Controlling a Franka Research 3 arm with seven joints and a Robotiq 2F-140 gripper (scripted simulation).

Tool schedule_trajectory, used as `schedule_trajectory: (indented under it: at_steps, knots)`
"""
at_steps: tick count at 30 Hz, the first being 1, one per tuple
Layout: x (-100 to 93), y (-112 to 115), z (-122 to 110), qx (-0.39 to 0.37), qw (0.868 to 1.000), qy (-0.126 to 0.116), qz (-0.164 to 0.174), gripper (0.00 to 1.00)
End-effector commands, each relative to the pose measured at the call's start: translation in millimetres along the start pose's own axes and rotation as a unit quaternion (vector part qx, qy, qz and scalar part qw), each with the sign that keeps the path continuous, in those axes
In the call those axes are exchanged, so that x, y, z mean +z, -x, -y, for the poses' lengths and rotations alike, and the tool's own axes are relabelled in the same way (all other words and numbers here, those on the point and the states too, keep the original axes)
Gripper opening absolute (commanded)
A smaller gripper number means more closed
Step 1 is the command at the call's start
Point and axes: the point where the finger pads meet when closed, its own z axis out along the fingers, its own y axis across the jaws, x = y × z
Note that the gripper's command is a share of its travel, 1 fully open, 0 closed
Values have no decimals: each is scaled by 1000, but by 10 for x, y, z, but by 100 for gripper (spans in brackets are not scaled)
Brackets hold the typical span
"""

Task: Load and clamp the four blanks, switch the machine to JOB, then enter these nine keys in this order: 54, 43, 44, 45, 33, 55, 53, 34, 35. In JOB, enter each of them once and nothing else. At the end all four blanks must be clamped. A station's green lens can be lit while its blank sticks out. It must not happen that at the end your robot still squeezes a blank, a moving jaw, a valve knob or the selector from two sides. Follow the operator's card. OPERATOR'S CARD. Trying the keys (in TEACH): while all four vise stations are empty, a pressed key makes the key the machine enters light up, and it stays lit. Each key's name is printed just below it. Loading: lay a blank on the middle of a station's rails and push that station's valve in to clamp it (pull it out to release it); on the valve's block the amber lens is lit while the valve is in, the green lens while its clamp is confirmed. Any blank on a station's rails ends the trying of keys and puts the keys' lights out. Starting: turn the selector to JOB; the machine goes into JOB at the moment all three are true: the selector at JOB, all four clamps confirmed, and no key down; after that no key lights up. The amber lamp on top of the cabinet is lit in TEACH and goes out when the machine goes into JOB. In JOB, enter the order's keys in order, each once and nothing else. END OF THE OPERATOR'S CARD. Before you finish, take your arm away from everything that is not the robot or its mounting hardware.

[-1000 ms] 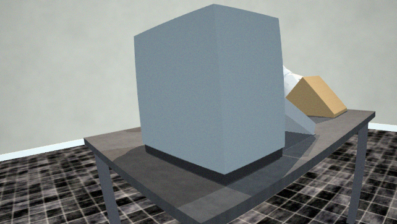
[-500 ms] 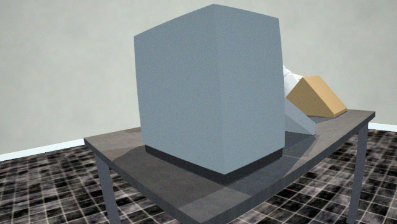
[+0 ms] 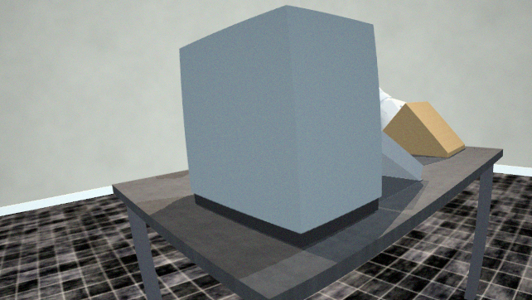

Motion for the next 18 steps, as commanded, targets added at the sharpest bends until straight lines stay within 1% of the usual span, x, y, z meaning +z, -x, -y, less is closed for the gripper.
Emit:
schedule_trajectory:
  at_steps: [1,4,6,13,18]
  knots:
    - [-158,45,-21,-1,1000,3,8,0]
    - [-305,43,-20,-1,1000,3,8,0]
    - [-305,43,-20,-1,1000,3,8,0]
    - [-625,38,-18,-1,1000,3,8,0]
    - [-778,36,-17,-1,1000,3,8,0]
